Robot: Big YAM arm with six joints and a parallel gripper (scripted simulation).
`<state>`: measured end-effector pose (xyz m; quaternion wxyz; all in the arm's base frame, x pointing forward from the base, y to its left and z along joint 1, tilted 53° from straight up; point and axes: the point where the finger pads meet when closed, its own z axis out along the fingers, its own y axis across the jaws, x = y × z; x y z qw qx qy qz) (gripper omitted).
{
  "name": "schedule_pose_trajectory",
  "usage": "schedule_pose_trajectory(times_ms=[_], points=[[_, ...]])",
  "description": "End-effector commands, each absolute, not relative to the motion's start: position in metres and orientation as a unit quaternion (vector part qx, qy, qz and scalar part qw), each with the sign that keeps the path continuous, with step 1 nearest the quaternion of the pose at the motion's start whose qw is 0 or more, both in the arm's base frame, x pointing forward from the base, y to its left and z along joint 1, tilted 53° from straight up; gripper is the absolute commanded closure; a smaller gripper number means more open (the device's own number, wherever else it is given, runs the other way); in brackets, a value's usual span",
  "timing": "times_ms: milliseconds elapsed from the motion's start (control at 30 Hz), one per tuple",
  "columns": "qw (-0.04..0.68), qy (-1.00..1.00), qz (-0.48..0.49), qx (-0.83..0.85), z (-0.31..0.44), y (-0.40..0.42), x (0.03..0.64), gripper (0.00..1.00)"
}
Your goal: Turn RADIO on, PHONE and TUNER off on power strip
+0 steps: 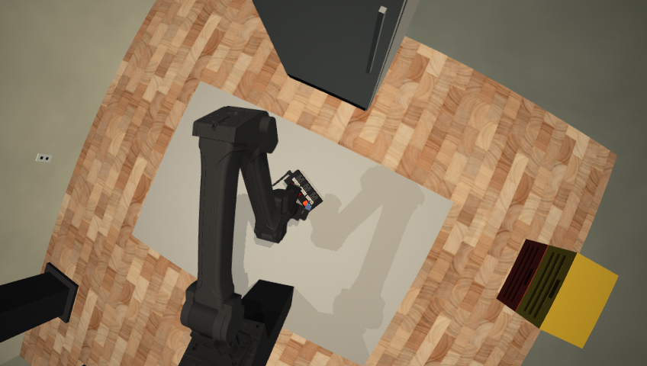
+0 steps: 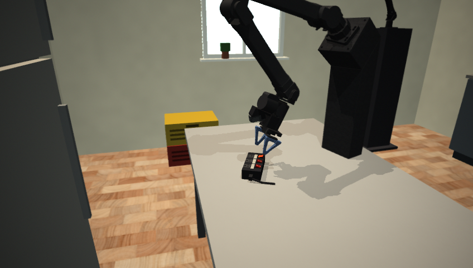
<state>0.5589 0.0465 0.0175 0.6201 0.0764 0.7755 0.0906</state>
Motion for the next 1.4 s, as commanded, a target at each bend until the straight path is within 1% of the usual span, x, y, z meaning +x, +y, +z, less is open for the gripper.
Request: schedule_pose_trajectory(times_ms=[0, 500, 600, 667, 700, 767, 800, 867, 967, 1033, 1167, 1233, 1300, 1367], points=[[0.621, 0.774, 0.088, 0.084, 0.017, 0.039, 0.555, 0.0], [0.614, 0.78, 0.091, 0.076, 0.024, 0.045, 0.552, 0.0], [0.585, 0.802, 0.089, 0.075, 0.026, 0.042, 0.545, 0.0], [0.585, 0.802, 0.089, 0.075, 0.026, 0.042, 0.545, 0.0], [0.582, 0.804, 0.091, 0.074, 0.039, 0.042, 0.554, 0.0], [0.546, 0.83, 0.093, 0.071, 0.044, 0.044, 0.541, 0.0], [0.547, 0.829, 0.093, 0.071, 0.045, 0.044, 0.542, 0.0], [0.511, 0.852, 0.096, 0.067, 0.054, 0.045, 0.529, 0.0], [0.497, 0.86, 0.098, 0.066, 0.062, 0.046, 0.525, 0.0], [0.464, 0.878, 0.101, 0.064, 0.069, 0.047, 0.508, 0.0], [0.439, 0.89, 0.104, 0.062, 0.079, 0.048, 0.495, 0.0], [0.439, 0.89, 0.104, 0.062, 0.079, 0.048, 0.495, 0.0], [0.423, 0.898, 0.103, 0.063, 0.068, 0.049, 0.494, 0.0], [0.421, 0.899, 0.102, 0.063, 0.067, 0.048, 0.493, 0.0]])
